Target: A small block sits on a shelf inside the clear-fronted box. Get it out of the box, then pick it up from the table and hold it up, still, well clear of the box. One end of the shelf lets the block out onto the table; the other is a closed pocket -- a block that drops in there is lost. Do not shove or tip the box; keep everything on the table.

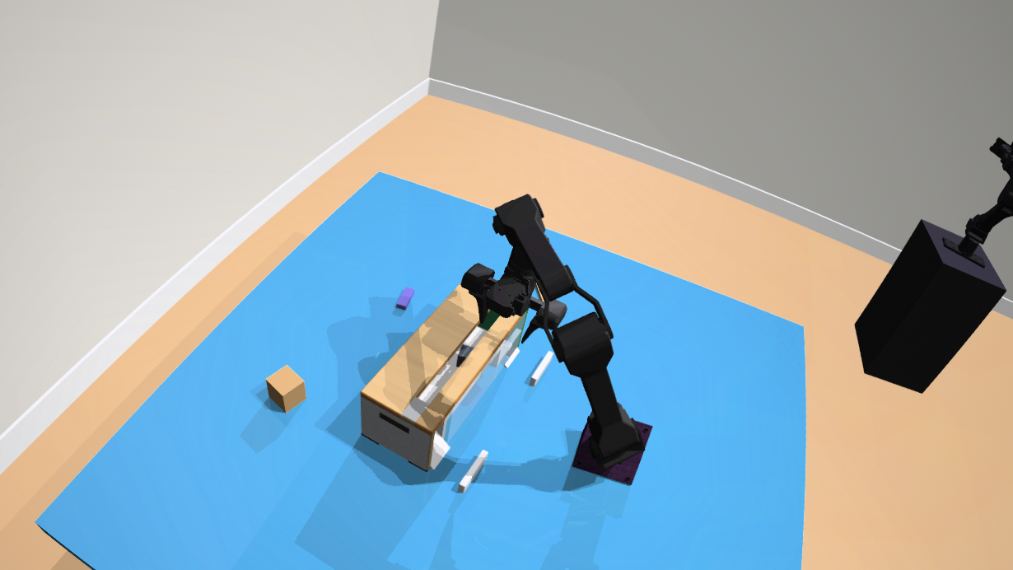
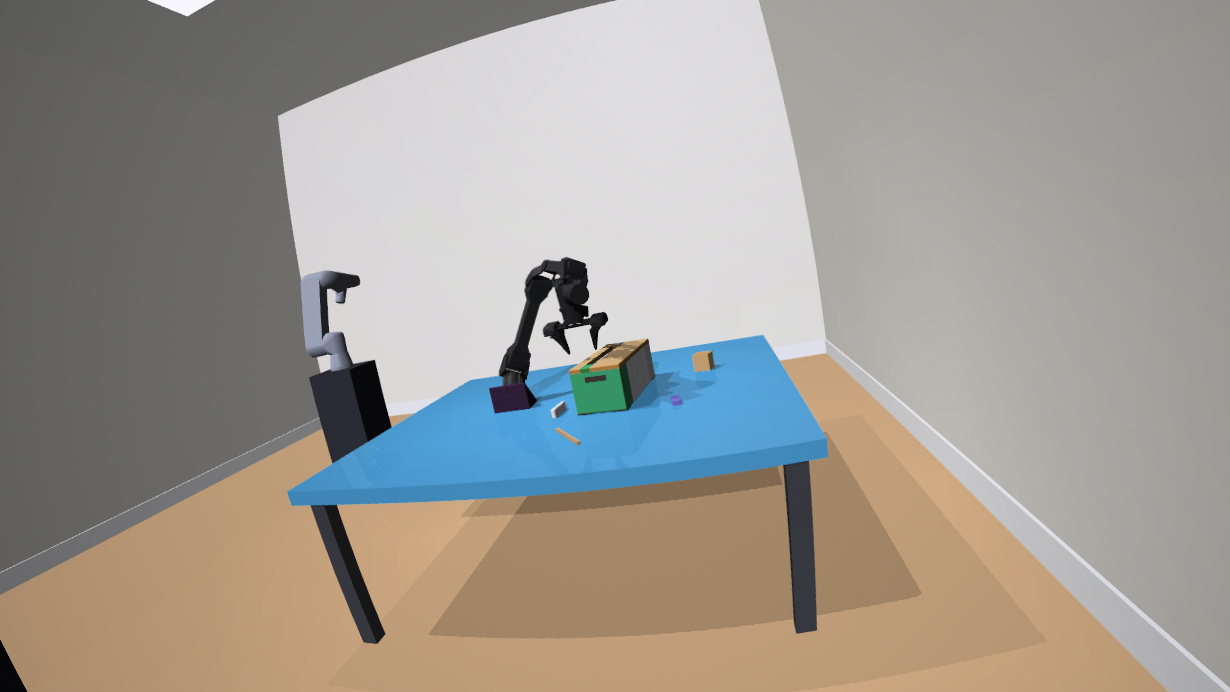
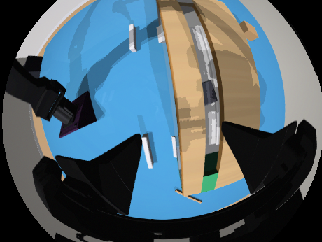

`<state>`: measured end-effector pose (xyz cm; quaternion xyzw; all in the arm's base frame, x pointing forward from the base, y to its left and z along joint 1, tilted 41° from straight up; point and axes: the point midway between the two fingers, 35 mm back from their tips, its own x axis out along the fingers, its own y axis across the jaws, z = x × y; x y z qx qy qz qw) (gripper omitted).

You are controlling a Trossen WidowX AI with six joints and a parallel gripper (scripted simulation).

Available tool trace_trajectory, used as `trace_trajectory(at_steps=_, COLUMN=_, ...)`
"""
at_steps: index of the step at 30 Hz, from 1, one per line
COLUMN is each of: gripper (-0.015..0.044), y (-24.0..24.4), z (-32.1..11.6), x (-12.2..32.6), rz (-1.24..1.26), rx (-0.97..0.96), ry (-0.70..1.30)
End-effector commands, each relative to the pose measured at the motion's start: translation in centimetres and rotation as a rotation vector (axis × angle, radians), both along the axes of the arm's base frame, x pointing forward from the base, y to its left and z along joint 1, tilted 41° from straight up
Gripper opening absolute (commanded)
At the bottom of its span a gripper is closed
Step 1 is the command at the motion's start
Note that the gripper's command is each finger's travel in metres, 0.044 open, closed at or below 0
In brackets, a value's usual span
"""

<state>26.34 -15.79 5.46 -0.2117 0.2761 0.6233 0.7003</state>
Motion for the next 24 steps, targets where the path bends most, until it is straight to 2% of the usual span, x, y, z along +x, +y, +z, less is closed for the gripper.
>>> trace_trajectory(at_steps=1, gripper=0.04, y=0.3, z=-0.5, x=0.0, rz=0.002, rx=0.017, ry=0.002)
trace_trajectory(at_steps=24, gripper=0.04, y=2.7, z=-3.4, x=0.0, rz=0.002, rx=0.036, ry=0.017)
